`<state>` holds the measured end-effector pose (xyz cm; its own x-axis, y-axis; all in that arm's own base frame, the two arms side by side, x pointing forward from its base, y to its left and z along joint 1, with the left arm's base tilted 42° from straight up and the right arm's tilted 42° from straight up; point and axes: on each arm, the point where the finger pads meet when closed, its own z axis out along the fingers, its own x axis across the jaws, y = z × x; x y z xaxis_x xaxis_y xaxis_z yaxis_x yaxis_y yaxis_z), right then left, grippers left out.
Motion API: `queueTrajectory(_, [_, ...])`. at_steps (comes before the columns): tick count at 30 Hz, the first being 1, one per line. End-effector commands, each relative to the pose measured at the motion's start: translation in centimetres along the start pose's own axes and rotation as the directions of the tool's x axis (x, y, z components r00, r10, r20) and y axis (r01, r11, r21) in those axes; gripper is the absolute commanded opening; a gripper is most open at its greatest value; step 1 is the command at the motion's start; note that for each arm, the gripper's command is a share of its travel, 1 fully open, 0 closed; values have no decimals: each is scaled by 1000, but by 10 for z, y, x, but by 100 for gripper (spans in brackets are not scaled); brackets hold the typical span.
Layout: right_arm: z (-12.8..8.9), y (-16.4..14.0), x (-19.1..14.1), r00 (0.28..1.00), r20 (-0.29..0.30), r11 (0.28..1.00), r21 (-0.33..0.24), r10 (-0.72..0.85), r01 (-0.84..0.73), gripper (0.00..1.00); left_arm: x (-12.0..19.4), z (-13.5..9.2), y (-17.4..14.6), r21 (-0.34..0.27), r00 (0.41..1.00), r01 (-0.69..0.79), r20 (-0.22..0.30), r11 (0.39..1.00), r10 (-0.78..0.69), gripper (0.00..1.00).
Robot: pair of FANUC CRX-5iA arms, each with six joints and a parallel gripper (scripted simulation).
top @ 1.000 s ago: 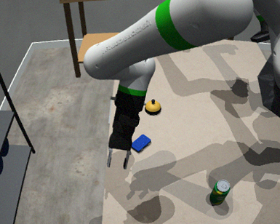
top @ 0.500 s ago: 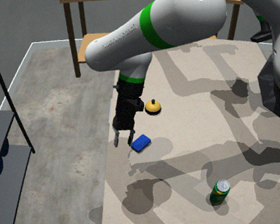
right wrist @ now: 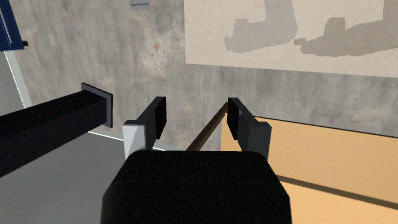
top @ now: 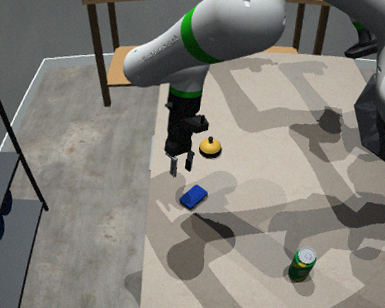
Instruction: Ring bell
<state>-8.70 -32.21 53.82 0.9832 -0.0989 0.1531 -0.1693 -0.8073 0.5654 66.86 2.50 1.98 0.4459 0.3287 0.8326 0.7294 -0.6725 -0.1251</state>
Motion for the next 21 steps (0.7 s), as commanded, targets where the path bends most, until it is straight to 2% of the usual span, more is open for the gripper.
queueTrajectory(1, [-1,0,-1,1000,1,1000,-2,0,0,100,-33,-3,26,-18,996,88,37,996,-87,100])
queueTrajectory(10, [-1,0,-1,1000,1,1000,-2,0,0,100,-103,-14,70,-25,960,253,128,967,-248,100])
queueTrajectory(12, [-1,0,-1,1000,1,1000,-2,0,0,100,-103,-14,70,-25,960,253,128,967,-248,100])
queueTrajectory(14, [-1,0,-1,1000,1,1000,-2,0,0,100,-132,-19,87,-18,936,318,164,948,-311,100])
queueTrajectory(21, [-1,0,-1,1000,1,1000,-2,0,0,100,-186,-31,115,10,878,431,226,902,-422,100])
